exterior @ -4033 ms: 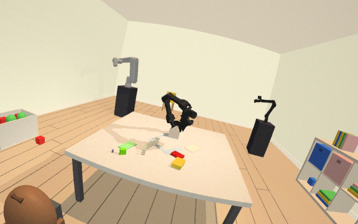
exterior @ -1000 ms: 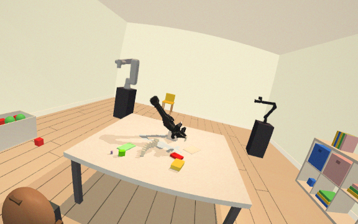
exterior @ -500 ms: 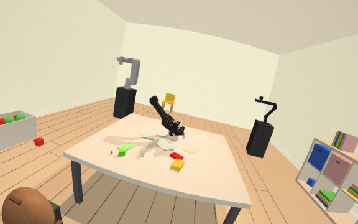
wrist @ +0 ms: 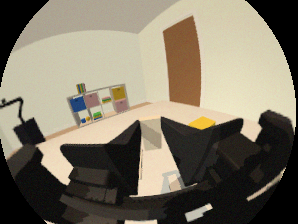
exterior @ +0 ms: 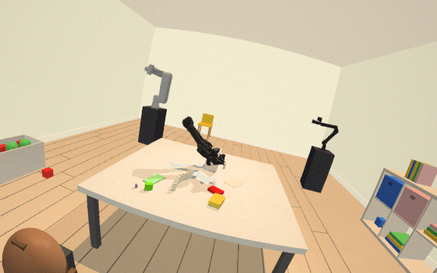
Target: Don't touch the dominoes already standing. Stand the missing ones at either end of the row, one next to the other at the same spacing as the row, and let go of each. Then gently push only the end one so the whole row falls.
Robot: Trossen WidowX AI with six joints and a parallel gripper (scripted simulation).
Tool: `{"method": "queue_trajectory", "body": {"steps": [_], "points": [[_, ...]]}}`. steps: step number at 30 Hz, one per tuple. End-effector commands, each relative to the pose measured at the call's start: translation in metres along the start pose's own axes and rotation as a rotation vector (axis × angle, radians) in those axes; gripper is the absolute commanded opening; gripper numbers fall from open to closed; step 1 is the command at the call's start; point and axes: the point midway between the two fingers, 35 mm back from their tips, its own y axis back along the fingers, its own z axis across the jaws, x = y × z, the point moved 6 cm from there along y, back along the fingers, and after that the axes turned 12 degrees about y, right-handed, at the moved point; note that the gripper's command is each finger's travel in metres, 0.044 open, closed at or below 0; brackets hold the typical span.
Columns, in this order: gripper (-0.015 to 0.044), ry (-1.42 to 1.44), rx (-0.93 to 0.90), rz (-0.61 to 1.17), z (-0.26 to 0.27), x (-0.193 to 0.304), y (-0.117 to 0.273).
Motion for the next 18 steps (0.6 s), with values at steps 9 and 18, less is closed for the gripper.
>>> {"method": "queue_trajectory", "body": {"steps": [9,18], "points": [[0.0107,0.007,-0.01,0.008,0.001,0.03,-0.003],[0.0107,-0.004,-0.013,0.015,0.006,0.059,-0.004]]}}
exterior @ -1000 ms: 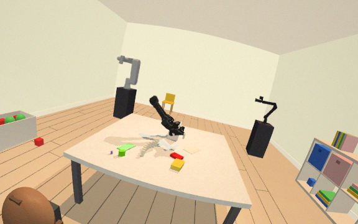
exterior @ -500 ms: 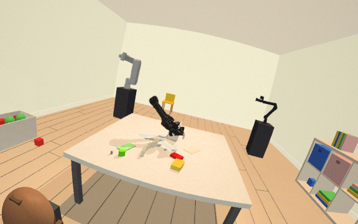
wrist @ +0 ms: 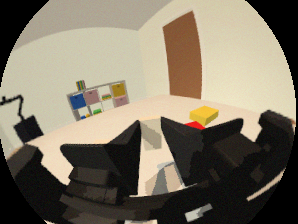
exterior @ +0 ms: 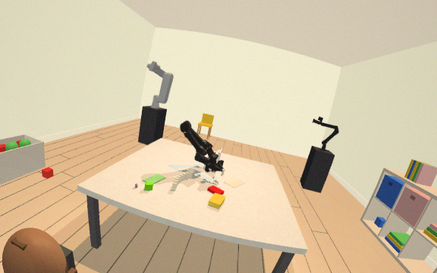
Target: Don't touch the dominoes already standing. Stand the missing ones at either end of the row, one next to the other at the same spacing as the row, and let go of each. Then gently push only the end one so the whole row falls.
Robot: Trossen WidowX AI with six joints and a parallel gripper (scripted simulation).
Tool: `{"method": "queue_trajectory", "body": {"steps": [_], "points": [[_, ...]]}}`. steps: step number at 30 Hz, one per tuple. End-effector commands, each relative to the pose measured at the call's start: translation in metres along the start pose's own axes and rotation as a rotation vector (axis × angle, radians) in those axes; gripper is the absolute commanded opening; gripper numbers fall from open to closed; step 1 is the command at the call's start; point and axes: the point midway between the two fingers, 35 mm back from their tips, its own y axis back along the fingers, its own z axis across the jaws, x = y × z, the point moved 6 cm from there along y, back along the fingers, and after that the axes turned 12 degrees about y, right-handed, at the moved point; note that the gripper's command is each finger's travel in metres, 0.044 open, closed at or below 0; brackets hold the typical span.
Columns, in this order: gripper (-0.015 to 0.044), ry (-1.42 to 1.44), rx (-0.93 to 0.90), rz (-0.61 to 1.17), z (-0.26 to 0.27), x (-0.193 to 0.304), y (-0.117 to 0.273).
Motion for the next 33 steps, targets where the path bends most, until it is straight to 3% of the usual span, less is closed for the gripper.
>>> {"method": "queue_trajectory", "body": {"steps": [1,16,28,33], "points": [[0.0107,0.005,0.002,-0.005,0.001,0.014,-0.002],[0.0107,0.008,0.01,-0.015,0.017,0.057,-0.002],[0.0107,0.008,0.011,-0.016,0.018,0.059,-0.002],[0.0238,0.008,0.011,-0.016,0.018,0.059,-0.002]]}}
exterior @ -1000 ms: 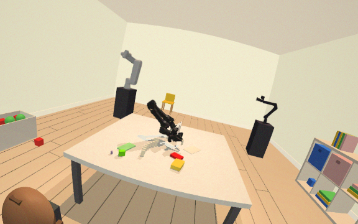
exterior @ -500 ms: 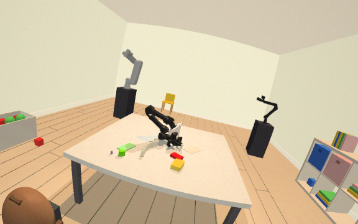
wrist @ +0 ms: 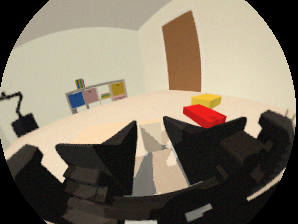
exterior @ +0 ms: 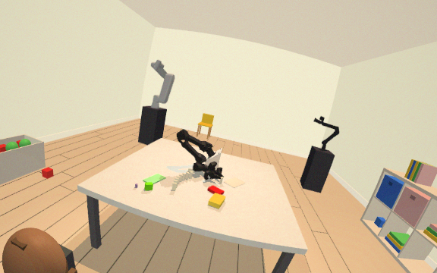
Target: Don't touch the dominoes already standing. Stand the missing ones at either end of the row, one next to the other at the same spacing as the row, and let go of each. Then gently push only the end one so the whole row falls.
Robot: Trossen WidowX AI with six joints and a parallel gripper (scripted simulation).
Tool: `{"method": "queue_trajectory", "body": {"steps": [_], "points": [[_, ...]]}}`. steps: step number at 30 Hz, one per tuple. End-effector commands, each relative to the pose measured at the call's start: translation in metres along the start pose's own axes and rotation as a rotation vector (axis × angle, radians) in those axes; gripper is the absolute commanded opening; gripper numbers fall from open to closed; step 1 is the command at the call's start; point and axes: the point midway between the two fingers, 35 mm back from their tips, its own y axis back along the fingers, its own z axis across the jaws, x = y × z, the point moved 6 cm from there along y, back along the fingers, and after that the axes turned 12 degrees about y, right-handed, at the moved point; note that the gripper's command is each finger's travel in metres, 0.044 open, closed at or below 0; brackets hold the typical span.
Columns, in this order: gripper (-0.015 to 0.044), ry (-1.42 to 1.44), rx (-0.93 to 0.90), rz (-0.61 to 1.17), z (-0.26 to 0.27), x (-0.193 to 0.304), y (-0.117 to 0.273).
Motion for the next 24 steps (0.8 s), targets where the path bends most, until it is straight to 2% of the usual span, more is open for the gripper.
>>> {"method": "queue_trajectory", "body": {"steps": [1,8,11,16,21,24], "points": [[0.0265,0.007,0.002,-0.005,0.0,0.0,0.0],[0.044,0.007,0.002,-0.005,0.0,0.0,0.0],[0.044,0.007,0.001,-0.004,-0.001,-0.002,0.0],[0.044,0.001,0.001,-0.001,-0.01,-0.047,0.0],[0.044,-0.003,-0.002,0.001,-0.01,-0.049,-0.001],[0.044,-0.06,-0.054,0.048,-0.014,-0.048,-0.014]]}}
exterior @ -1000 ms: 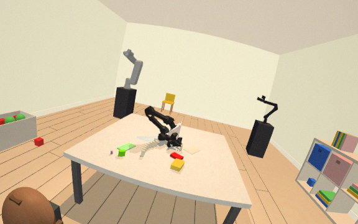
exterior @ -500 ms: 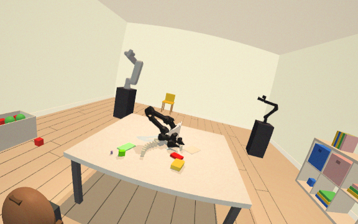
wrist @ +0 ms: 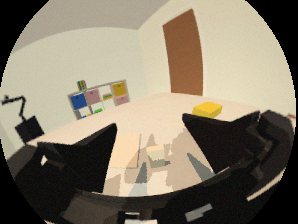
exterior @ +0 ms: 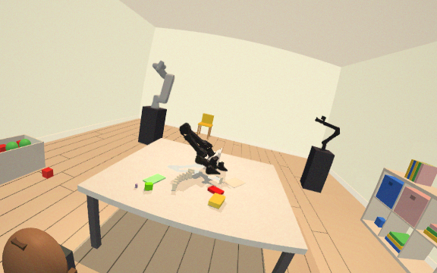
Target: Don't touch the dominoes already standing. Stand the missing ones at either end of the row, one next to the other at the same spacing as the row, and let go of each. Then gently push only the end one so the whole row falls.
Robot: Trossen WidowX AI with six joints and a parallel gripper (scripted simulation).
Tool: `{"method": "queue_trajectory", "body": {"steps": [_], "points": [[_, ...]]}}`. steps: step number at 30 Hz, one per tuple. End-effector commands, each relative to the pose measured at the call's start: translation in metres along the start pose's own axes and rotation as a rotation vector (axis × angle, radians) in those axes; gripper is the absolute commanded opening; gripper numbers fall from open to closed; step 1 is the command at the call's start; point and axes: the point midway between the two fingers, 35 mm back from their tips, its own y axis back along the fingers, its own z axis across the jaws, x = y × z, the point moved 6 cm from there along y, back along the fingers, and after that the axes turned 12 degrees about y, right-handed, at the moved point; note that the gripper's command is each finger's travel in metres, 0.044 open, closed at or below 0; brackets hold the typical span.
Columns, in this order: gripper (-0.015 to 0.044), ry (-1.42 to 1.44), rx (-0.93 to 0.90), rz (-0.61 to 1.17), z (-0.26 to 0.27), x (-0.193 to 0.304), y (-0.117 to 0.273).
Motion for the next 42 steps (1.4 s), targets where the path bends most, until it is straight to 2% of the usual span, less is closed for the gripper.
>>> {"method": "queue_trajectory", "body": {"steps": [1,7,13,17,23,29,42], "points": [[0.044,-0.074,-0.065,0.068,-0.006,-0.002,-0.018],[0.044,-0.262,-0.265,0.374,-0.016,-0.014,-0.066],[0.044,-0.314,-0.386,0.815,-0.014,-0.032,-0.089],[0.044,-0.248,-0.354,1.091,-0.019,-0.057,-0.097],[0.044,-0.136,-0.31,1.319,-0.02,-0.083,-0.094],[0.044,0.002,-0.274,1.499,-0.022,-0.108,-0.084],[0.044,0.005,-0.274,1.503,-0.022,-0.108,-0.084]]}}
